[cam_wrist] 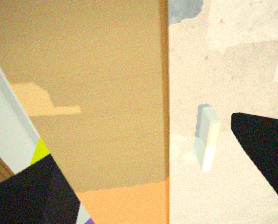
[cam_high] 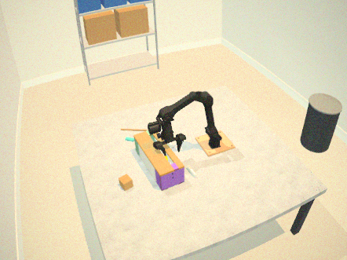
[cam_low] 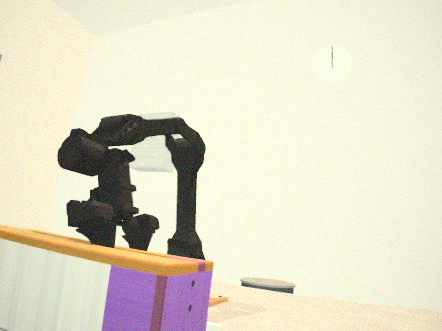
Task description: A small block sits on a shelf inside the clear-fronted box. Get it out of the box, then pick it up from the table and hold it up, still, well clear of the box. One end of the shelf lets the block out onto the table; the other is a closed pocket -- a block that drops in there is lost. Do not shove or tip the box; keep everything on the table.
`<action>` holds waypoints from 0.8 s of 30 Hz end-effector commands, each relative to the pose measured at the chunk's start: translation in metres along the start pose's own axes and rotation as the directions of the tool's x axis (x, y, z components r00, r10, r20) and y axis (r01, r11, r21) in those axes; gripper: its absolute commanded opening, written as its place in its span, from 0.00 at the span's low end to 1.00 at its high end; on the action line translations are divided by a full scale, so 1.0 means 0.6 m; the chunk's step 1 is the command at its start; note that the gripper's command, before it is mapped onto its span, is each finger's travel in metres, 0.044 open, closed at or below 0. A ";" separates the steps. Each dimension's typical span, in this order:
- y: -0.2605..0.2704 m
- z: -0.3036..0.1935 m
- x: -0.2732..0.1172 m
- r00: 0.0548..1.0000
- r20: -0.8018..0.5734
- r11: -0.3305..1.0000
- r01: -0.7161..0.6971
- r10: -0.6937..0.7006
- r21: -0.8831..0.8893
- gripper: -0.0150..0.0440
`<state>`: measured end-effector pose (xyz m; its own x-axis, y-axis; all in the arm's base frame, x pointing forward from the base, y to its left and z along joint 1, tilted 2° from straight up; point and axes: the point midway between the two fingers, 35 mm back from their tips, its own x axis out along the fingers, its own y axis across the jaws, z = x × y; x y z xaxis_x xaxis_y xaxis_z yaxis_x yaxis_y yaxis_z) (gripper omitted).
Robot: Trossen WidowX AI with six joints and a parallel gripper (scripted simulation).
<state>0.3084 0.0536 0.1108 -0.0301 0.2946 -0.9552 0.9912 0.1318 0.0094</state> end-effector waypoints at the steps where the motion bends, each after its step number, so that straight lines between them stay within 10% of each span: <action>1: -0.001 0.002 0.001 1.000 -0.004 1.000 0.003 -0.003 0.006 0.93; 24: -0.001 -0.008 0.005 1.000 -0.005 1.000 0.003 -0.003 0.006 0.93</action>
<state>0.3082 0.0549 0.1100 -0.0334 0.2950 -0.9549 0.9913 0.1314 0.0059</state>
